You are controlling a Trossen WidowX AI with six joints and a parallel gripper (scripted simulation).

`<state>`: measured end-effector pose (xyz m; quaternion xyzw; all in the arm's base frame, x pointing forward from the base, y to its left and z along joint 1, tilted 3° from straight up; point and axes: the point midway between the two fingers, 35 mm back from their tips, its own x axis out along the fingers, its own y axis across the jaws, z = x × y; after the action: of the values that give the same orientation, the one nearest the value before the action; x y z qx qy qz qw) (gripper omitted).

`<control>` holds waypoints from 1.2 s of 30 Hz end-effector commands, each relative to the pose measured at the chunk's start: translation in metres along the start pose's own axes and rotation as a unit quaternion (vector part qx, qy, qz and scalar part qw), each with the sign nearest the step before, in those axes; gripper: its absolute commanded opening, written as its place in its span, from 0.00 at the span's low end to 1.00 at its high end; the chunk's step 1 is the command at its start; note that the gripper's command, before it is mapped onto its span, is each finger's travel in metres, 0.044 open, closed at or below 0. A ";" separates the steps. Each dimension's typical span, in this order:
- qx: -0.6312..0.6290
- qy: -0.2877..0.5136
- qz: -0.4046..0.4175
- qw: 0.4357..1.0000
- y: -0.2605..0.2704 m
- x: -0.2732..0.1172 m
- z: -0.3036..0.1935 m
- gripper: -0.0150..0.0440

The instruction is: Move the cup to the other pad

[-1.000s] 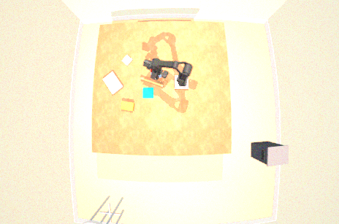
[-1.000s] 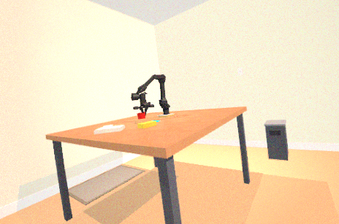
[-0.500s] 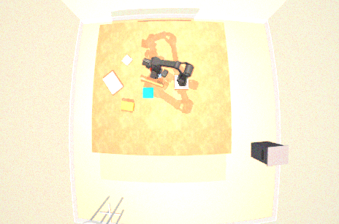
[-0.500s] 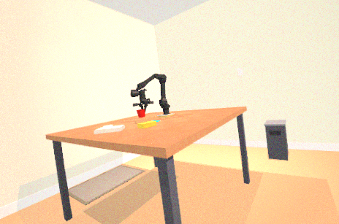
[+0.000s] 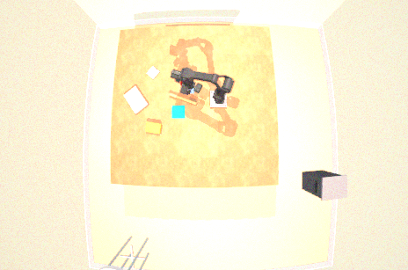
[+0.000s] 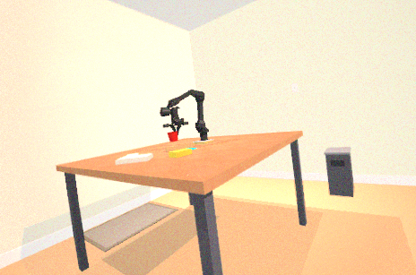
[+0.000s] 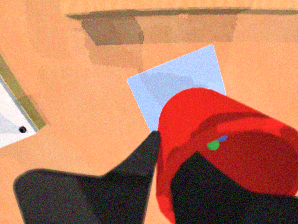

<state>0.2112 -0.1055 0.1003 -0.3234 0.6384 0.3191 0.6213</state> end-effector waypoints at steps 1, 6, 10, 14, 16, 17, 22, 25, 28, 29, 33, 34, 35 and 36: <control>0.000 0.000 0.000 1.000 0.000 0.000 0.000 0.25; 0.000 0.000 0.000 1.000 0.000 0.000 0.000 0.25; 0.000 0.000 0.000 1.000 0.000 0.000 0.000 0.25; 0.000 0.000 0.000 1.000 0.001 0.000 0.004 0.25; 0.000 0.000 0.000 1.000 0.001 0.000 0.007 0.25; 0.001 0.000 0.000 1.000 0.001 0.000 0.009 0.25; 0.001 0.000 0.000 1.000 0.003 0.000 0.017 0.25; 0.002 0.000 0.000 1.000 0.004 0.000 0.023 0.25; 0.002 0.000 0.000 1.000 0.004 0.000 0.028 0.25; 0.002 0.000 0.000 1.000 0.005 0.000 0.029 0.25; 0.002 0.000 0.000 1.000 0.006 -0.001 0.036 0.25; 0.002 0.000 0.000 1.000 0.006 -0.001 0.038 0.25; 0.002 0.000 0.000 1.000 0.006 -0.001 0.040 0.25; 0.002 0.000 0.000 1.000 0.007 -0.001 0.042 0.25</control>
<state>0.2275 -0.0729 0.1000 -0.3245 0.6382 0.3194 0.6209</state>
